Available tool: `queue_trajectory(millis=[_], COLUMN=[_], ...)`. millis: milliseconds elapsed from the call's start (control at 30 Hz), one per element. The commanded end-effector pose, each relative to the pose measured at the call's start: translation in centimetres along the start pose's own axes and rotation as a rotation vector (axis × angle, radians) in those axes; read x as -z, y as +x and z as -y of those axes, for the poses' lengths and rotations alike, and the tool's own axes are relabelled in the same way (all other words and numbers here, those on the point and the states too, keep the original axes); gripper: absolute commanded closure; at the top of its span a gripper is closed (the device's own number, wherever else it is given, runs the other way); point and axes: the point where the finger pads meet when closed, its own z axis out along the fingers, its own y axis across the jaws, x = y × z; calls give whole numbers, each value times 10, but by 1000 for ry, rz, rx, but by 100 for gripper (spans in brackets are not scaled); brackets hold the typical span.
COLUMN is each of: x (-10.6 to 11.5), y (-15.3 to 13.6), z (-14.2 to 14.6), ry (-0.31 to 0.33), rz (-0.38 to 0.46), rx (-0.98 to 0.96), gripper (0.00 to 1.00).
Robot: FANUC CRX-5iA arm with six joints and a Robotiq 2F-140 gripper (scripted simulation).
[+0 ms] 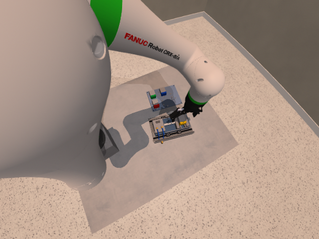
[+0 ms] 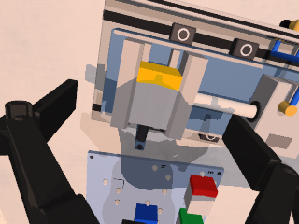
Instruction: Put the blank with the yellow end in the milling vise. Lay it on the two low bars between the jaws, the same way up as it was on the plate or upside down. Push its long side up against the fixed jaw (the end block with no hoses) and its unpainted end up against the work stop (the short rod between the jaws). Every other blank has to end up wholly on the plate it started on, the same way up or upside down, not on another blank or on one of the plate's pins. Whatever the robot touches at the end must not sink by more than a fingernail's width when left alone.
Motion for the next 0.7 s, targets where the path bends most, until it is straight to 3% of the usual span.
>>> queue_trajectory(millis=[0,367,667], x=[2,5,40], y=[0,0,0], z=[1,1,1], ry=[2,2,2], rz=[0,0,0], rx=[0,0,0], gripper=[0,0,0])
